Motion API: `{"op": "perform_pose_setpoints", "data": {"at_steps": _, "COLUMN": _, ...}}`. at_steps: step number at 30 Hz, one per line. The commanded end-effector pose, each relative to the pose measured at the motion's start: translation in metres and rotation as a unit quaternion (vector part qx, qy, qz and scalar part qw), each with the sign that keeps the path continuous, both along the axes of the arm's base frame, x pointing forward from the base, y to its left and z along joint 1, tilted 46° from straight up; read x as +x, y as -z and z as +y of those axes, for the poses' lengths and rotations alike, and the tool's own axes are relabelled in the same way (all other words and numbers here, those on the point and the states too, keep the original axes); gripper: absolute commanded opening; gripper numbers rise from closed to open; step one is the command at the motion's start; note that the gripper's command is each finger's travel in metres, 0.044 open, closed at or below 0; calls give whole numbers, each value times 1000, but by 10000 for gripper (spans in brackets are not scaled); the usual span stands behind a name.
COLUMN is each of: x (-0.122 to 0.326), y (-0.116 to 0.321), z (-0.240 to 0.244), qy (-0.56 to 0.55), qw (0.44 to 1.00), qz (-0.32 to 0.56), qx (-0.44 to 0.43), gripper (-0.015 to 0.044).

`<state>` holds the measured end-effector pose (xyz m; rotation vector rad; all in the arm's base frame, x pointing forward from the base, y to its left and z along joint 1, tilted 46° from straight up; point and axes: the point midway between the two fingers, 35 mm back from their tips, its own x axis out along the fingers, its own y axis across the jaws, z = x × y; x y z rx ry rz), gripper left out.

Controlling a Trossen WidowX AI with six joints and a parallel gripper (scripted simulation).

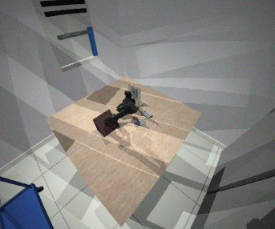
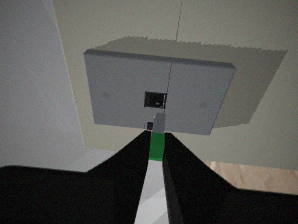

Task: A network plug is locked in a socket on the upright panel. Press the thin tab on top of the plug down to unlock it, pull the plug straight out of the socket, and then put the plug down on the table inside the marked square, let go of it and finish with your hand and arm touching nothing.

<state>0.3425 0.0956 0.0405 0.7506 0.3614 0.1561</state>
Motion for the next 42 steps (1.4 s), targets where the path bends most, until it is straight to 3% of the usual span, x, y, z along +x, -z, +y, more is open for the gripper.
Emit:
{"op": "perform_pose_setpoints", "data": {"at_steps": 1, "x": -4, "y": 0, "z": 0, "qy": 1, "qw": 1000, "qz": 1, "qx": 1, "gripper": 0}}
{"op": "perform_pose_setpoints", "data": {"at_steps": 42, "x": -24, "y": -4, "z": -1, "qy": 0, "qw": 1000, "qz": 1, "qx": 0, "gripper": 0}}
